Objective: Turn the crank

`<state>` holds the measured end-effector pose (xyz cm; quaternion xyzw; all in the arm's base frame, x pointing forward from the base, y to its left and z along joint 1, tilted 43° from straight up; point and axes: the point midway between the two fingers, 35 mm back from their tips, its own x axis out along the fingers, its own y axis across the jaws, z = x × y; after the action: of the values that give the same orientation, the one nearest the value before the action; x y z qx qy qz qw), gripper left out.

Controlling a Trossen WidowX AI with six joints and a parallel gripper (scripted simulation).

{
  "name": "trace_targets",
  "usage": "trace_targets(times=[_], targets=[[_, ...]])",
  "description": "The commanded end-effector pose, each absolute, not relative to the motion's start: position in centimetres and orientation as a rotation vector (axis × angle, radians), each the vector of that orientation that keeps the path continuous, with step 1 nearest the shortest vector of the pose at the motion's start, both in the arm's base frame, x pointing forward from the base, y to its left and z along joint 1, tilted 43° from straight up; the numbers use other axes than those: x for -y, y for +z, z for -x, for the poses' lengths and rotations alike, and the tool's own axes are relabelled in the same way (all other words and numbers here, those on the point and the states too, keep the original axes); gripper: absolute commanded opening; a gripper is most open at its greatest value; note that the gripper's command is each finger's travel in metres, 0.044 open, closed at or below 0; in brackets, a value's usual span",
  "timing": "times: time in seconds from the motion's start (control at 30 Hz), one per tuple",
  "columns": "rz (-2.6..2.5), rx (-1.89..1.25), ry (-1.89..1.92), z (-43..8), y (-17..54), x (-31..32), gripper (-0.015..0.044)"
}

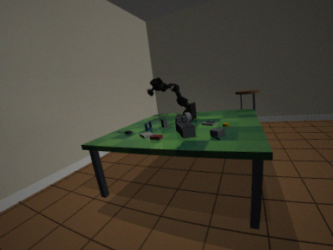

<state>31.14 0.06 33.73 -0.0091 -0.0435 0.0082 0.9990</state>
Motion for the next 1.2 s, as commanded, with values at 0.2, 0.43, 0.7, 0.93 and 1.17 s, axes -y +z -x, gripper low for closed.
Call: trace_targets(times=[0.2,0.43,0.7,0.93,1.17], targets=[[0.017,-0.007,0.002,-33.8,32.0,-0.6,0.0440],[0.036,-0.129,-0.015,-36.9,29.4,-1.7,0.0440],[0.079,-0.271,-0.029,-40.2,25.6,-3.3,0.0440],[0.121,-0.400,-0.036,-42.4,21.5,-5.0,0.0440],[0.193,-0.513,-0.047,-44.3,17.6,-6.8,0.0440]])
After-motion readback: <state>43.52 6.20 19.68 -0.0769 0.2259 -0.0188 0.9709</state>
